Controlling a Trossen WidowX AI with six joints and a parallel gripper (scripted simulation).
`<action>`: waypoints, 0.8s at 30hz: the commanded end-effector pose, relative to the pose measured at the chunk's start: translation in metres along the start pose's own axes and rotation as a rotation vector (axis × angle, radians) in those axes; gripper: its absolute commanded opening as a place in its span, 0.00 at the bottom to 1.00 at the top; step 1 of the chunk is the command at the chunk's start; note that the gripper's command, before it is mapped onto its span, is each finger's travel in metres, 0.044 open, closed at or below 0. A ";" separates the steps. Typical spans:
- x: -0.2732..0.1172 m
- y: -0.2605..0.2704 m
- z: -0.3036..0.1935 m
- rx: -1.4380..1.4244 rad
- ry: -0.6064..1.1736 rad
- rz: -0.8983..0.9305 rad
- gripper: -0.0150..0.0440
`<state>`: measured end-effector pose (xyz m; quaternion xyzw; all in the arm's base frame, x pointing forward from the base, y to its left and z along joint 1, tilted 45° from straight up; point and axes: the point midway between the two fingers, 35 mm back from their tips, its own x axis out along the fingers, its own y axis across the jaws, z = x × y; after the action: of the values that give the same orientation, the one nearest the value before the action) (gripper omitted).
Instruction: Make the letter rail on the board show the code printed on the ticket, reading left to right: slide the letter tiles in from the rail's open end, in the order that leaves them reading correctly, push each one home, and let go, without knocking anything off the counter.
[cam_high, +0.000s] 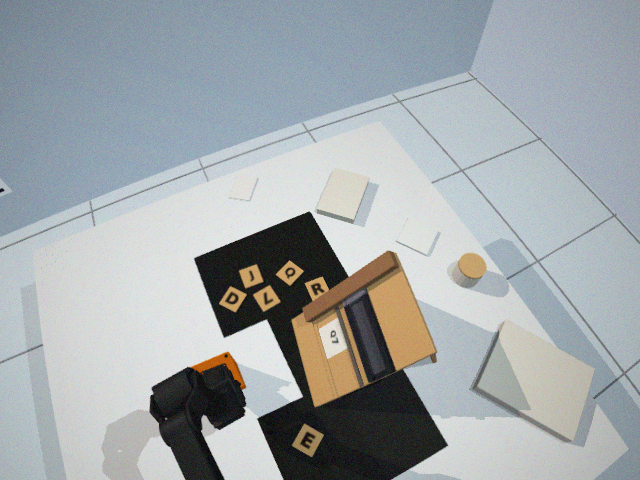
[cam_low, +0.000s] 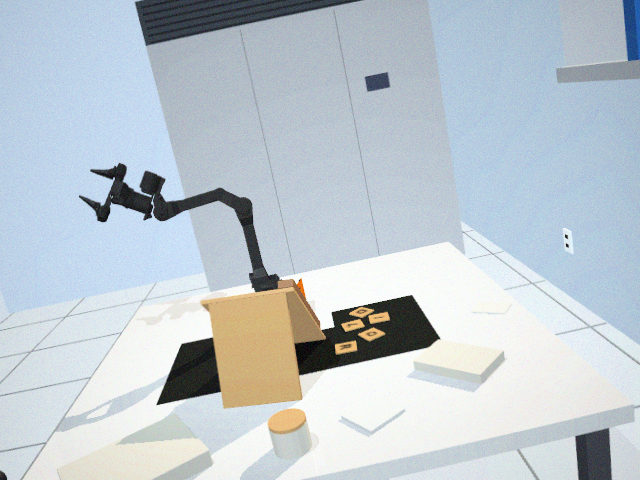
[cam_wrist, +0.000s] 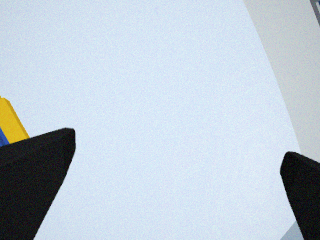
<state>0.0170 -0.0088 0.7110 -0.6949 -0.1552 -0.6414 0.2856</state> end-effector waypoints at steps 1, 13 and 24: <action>-0.003 0.044 -0.024 0.225 0.098 0.100 1.00; -0.050 0.201 -0.012 0.895 0.401 0.497 1.00; -0.146 0.300 0.093 1.270 0.648 0.959 1.00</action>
<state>0.2166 -0.1740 0.5400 -0.2183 -0.1216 -0.4404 0.8623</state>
